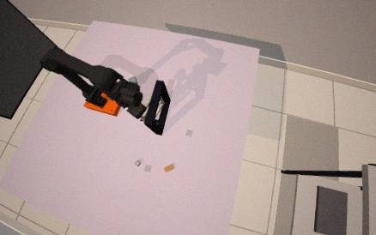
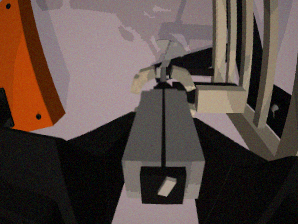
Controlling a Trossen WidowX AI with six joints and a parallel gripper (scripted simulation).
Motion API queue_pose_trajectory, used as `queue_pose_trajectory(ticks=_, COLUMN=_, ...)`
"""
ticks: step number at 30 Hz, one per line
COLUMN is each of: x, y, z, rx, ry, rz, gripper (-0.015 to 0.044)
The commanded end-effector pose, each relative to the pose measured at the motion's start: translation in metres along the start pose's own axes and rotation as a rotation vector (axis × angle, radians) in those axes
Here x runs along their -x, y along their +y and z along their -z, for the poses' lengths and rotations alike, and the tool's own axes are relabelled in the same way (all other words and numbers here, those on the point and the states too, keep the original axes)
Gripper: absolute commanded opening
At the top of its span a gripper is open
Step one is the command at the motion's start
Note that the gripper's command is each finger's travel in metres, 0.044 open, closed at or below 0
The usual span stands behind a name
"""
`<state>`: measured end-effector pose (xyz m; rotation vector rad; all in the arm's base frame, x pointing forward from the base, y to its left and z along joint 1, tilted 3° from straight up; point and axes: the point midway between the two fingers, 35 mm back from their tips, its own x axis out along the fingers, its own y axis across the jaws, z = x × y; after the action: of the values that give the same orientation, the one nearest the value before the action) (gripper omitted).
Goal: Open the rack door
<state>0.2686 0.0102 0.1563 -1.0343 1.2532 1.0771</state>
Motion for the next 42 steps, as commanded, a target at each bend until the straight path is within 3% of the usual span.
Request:
queue_pose_trajectory(ticks=1, x=0.001, y=0.004, z=-0.003, rx=-0.079, ry=-0.006, rz=0.011, gripper=0.0026)
queue_pose_trajectory(ticks=42, x=0.000, y=0.071, z=-0.047, rx=-0.667, ry=-0.012, rz=0.002, gripper=0.0026)
